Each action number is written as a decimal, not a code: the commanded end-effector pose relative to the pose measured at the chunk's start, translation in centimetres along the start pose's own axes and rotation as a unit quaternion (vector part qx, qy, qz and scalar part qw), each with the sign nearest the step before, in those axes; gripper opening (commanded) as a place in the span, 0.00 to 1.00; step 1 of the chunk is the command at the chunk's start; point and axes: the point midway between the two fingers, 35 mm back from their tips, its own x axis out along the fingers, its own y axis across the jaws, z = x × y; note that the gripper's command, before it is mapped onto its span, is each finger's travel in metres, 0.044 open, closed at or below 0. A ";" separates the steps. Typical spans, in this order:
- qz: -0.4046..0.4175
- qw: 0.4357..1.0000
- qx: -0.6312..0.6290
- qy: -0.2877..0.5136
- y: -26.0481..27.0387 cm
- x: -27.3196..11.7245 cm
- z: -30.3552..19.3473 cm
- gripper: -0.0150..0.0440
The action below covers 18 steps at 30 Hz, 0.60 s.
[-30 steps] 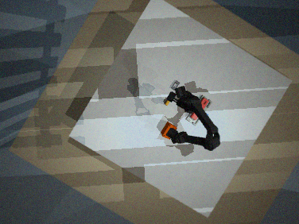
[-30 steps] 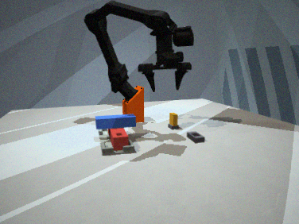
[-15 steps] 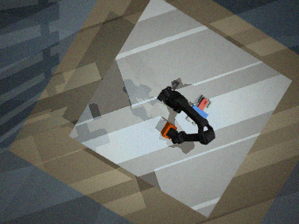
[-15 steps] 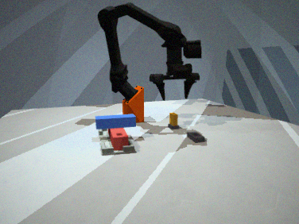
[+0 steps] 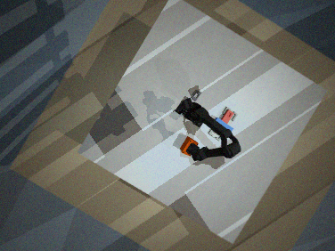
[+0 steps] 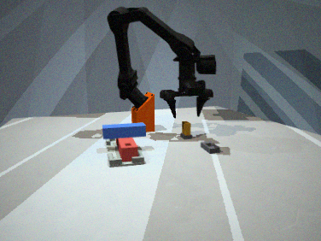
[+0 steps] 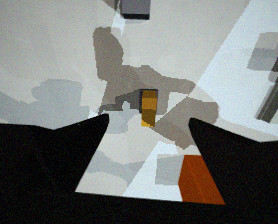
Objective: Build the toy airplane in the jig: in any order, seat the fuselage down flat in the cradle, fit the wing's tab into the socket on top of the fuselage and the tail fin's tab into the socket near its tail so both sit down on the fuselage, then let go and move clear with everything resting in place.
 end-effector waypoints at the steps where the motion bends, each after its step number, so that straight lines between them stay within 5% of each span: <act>1: -0.004 1.000 -0.004 0.000 0.0 0.7 -0.1 1.00; 18: -0.004 1.000 -0.004 0.000 0.0 3.5 0.0 1.00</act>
